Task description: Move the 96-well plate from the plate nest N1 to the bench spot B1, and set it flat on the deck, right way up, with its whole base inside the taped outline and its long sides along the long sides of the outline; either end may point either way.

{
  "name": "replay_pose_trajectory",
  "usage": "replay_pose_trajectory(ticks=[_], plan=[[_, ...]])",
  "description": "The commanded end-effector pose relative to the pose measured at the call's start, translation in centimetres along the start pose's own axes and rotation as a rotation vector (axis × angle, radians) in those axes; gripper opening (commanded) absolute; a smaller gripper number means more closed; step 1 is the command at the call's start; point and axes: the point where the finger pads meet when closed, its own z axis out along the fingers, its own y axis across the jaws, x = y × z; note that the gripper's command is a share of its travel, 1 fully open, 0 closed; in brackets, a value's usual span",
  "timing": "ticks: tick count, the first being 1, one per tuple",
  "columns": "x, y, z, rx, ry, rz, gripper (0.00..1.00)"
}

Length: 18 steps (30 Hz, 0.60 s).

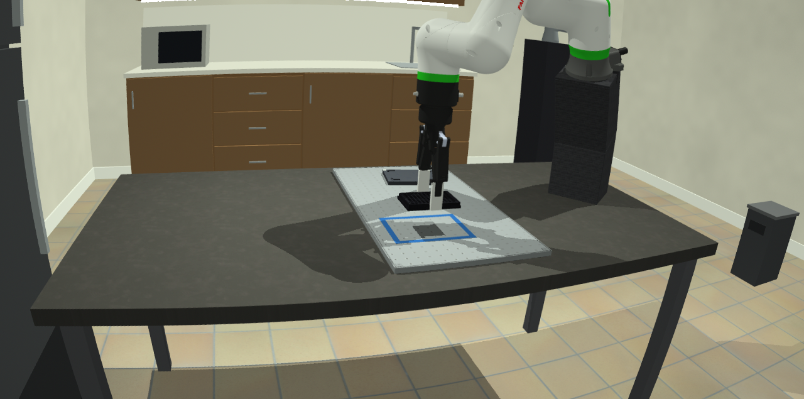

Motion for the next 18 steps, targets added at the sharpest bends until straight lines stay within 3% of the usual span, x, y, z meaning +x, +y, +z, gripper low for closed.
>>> replay_pose_trajectory(ticks=[1, 18], plan=[[0.0, 0.0, 0.0, 0.0, 0.0, 0.0, 0.0], [0.0, 0.0, 2.0, 0.0, 0.0, 0.0, 0.0]])
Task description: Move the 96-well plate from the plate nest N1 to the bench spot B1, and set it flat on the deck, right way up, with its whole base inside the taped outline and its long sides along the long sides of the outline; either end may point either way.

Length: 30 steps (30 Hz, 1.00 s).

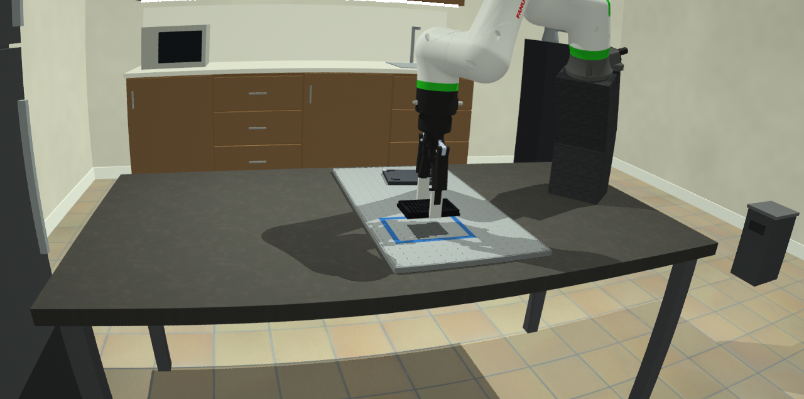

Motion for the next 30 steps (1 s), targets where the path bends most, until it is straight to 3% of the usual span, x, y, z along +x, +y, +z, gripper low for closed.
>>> replay_pose_trajectory(ticks=[1, 15, 30], plan=[[0.0, 0.0, 0.2, 0.0, 0.0, 0.0, 0.0], [0.0, 0.0, 2.5, 0.0, 0.0, 0.0, 0.0], [0.0, 0.0, 3.1, 0.0, 0.0, 0.0, 0.0]])
